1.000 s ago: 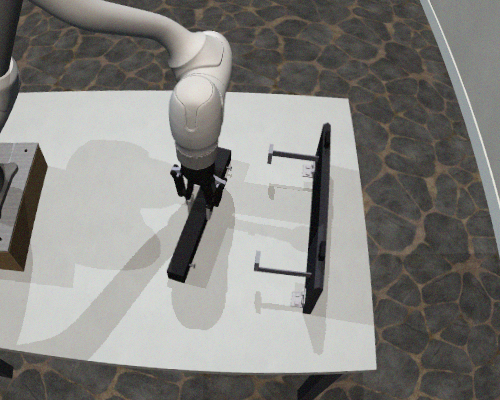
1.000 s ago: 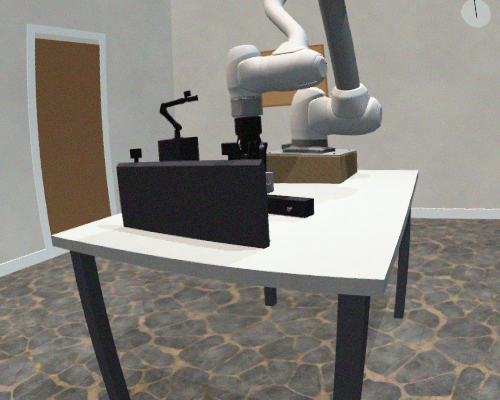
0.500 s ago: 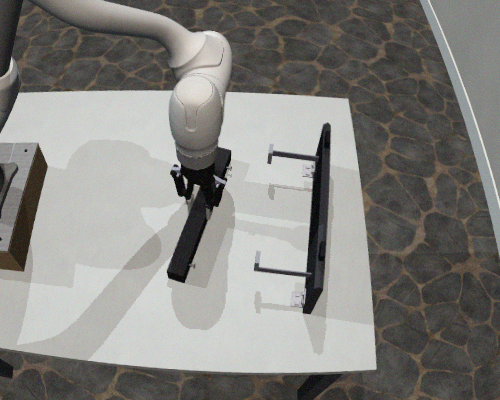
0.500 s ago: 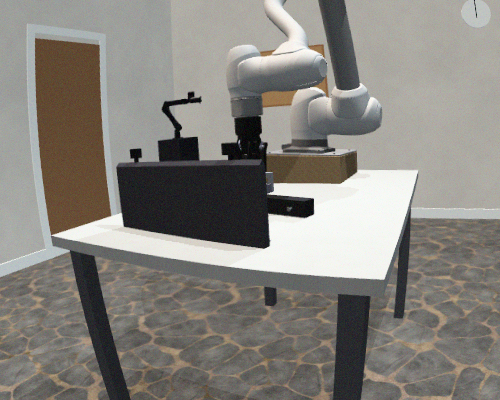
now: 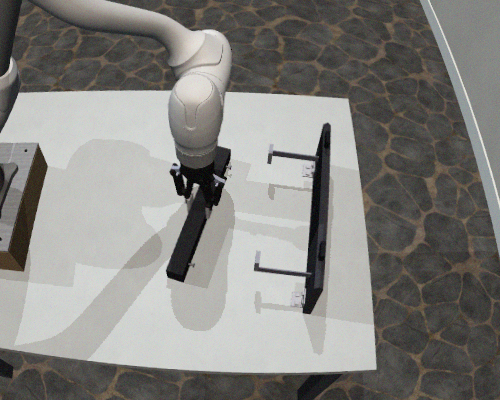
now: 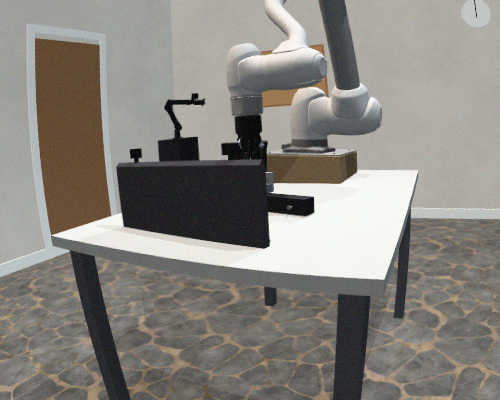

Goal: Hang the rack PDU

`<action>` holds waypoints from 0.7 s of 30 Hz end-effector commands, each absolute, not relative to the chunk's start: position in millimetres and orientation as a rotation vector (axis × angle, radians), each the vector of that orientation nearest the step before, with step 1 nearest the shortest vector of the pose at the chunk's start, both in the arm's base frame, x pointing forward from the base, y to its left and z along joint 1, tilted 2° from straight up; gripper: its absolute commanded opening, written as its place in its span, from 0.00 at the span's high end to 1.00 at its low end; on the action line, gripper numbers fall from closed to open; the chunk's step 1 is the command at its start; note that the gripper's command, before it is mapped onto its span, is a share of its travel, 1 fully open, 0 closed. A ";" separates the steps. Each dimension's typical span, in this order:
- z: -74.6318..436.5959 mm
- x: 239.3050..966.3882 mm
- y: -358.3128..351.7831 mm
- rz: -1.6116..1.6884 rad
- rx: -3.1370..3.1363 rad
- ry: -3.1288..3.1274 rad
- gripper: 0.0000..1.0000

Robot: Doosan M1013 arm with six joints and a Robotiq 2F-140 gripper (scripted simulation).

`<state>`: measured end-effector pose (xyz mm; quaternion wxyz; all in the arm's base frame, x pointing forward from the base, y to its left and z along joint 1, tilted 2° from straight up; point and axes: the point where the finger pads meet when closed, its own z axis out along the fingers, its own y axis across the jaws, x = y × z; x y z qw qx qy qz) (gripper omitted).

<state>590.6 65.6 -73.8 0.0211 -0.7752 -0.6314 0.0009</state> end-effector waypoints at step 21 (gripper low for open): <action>-5.3 592.5 64.5 0.001 -2.399 -1.961 1.00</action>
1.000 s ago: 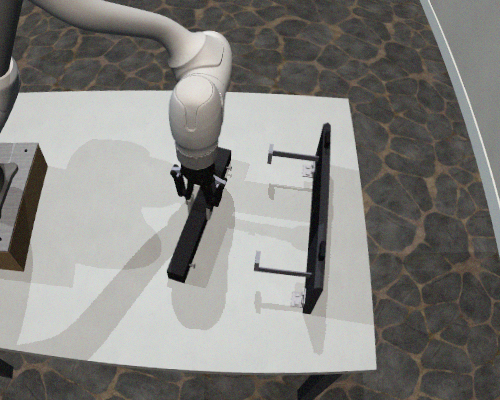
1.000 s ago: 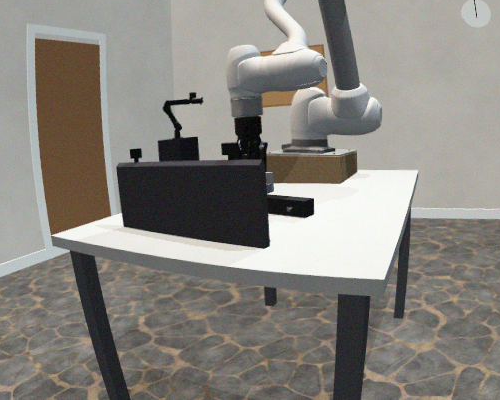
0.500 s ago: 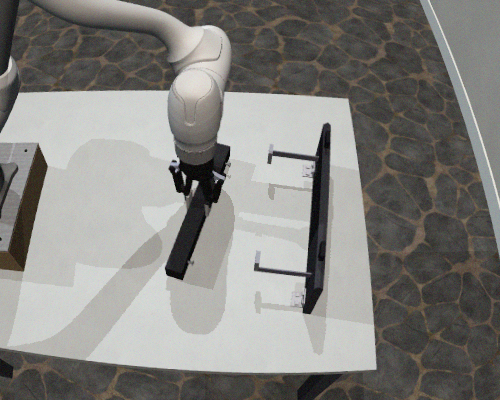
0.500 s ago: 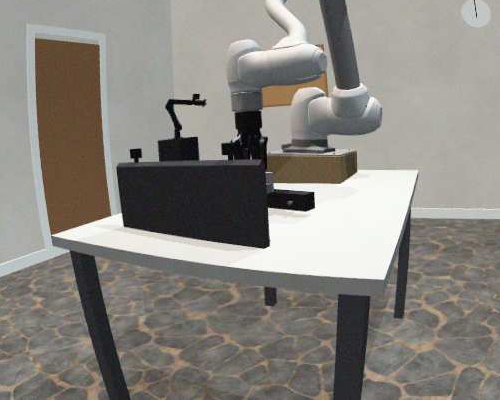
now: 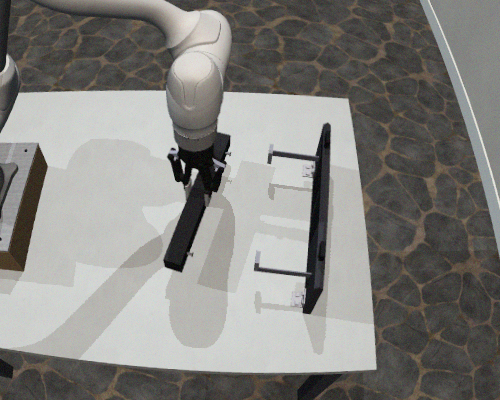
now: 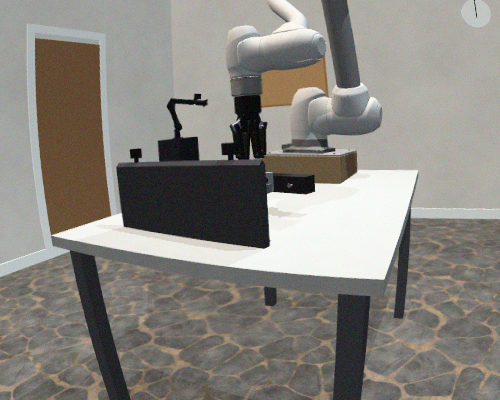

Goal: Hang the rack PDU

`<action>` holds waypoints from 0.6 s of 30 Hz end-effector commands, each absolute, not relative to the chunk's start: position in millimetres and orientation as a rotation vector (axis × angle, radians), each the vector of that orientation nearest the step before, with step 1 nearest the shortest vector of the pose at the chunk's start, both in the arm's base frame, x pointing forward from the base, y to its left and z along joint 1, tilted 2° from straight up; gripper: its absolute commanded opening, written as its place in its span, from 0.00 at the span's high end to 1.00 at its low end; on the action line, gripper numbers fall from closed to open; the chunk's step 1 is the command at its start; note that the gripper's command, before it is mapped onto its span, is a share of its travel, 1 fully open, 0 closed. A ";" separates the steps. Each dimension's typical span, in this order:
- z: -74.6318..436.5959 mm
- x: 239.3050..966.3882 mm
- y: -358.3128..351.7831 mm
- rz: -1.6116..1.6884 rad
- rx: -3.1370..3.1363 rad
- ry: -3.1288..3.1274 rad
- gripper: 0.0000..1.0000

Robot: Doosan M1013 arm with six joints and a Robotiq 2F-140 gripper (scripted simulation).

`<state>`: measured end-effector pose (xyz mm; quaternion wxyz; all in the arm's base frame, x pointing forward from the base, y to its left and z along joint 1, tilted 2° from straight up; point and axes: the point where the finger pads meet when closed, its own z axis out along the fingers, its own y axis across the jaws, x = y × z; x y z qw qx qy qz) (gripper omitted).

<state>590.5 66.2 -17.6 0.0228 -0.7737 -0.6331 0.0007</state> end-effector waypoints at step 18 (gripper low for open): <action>11.2 592.9 63.9 0.001 -2.399 -1.961 1.00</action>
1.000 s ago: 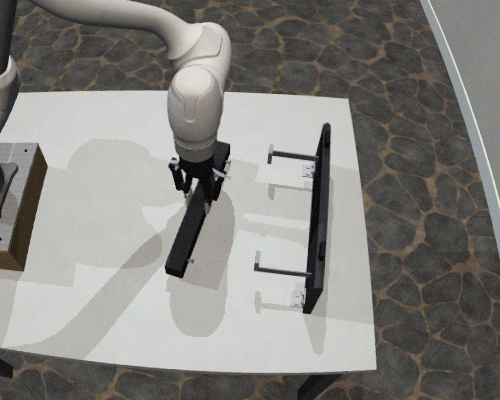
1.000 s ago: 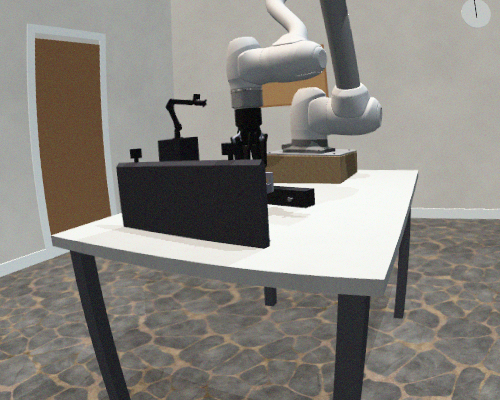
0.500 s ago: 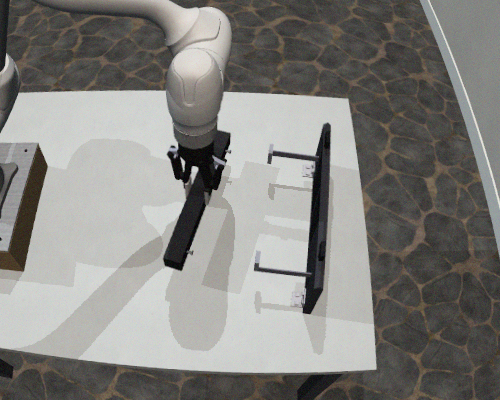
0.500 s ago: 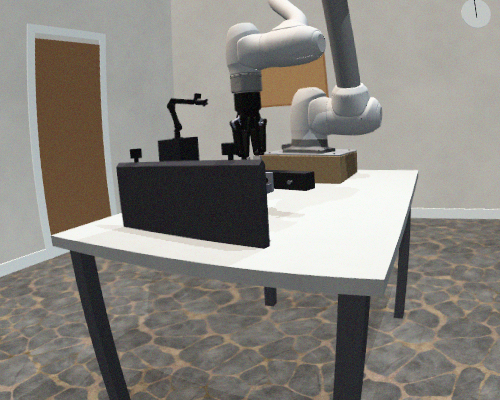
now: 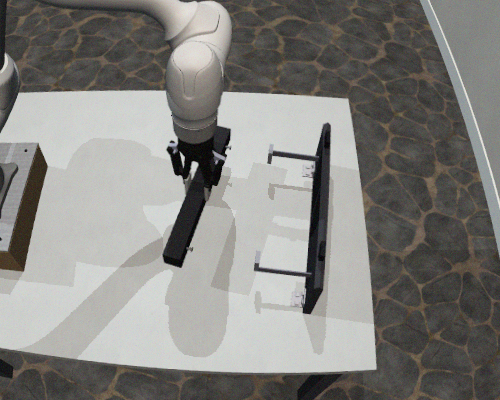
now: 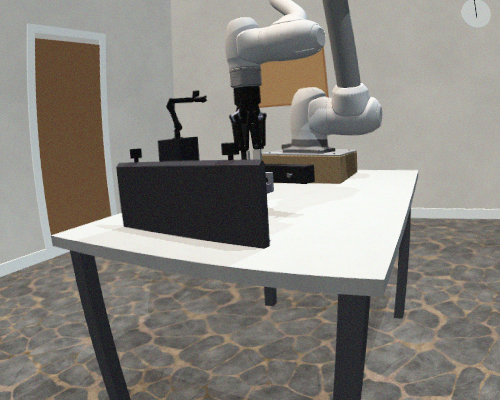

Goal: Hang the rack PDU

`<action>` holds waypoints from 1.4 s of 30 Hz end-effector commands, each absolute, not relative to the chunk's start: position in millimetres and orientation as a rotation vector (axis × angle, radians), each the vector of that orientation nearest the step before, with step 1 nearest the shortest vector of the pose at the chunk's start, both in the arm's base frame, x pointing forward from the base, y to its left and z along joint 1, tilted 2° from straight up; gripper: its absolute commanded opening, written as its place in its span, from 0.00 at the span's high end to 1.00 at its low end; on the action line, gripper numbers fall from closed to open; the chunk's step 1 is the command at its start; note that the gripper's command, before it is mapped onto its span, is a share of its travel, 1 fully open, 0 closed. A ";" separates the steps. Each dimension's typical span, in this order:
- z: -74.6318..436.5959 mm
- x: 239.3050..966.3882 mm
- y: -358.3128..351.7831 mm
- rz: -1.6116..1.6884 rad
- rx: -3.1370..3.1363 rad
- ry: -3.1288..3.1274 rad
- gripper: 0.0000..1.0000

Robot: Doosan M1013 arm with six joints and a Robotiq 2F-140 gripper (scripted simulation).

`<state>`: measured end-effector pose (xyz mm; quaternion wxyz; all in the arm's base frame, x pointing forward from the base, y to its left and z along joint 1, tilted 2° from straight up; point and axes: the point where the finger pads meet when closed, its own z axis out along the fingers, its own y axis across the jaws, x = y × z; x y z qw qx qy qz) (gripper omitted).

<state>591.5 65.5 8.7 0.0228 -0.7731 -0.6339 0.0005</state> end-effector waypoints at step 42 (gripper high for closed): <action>11.6 663.7 54.4 -0.006 -2.243 -2.144 1.00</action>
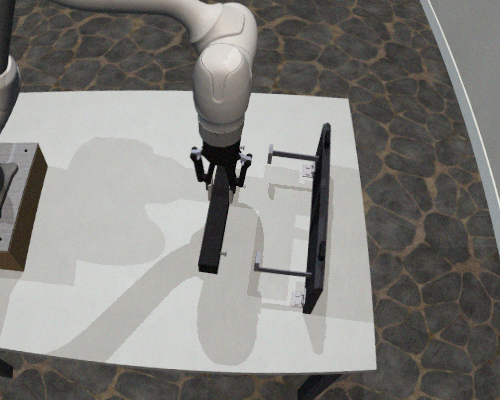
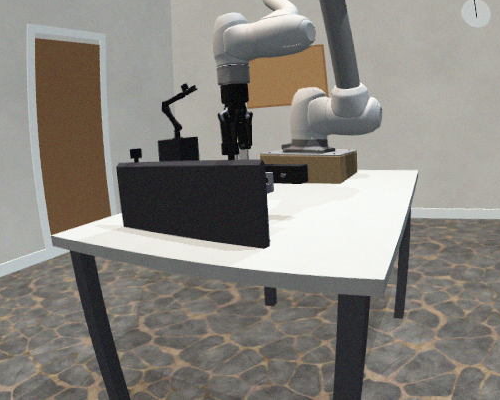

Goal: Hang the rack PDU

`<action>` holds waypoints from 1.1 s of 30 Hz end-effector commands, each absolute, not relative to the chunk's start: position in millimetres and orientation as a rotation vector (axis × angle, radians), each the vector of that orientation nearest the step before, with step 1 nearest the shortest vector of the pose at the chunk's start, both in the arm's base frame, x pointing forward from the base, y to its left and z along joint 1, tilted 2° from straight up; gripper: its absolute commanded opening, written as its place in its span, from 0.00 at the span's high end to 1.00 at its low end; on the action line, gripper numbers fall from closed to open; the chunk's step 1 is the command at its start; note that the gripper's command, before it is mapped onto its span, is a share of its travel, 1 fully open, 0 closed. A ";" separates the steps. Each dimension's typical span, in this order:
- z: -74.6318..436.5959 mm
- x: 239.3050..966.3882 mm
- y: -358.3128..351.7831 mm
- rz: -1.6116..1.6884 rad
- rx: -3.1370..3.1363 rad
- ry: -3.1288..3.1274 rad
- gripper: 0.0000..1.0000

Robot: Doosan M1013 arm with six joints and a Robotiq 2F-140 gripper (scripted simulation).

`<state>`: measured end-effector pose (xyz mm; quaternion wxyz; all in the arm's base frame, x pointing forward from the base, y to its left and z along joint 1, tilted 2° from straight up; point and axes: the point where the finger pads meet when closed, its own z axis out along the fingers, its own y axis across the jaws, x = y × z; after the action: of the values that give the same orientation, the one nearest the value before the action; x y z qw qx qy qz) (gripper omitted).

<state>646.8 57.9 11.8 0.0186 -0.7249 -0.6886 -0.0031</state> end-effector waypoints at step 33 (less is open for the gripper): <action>11.8 703.7 49.0 -0.006 -2.243 -2.144 1.00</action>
<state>702.9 50.8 11.8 0.0194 -0.7242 -0.6893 -0.0029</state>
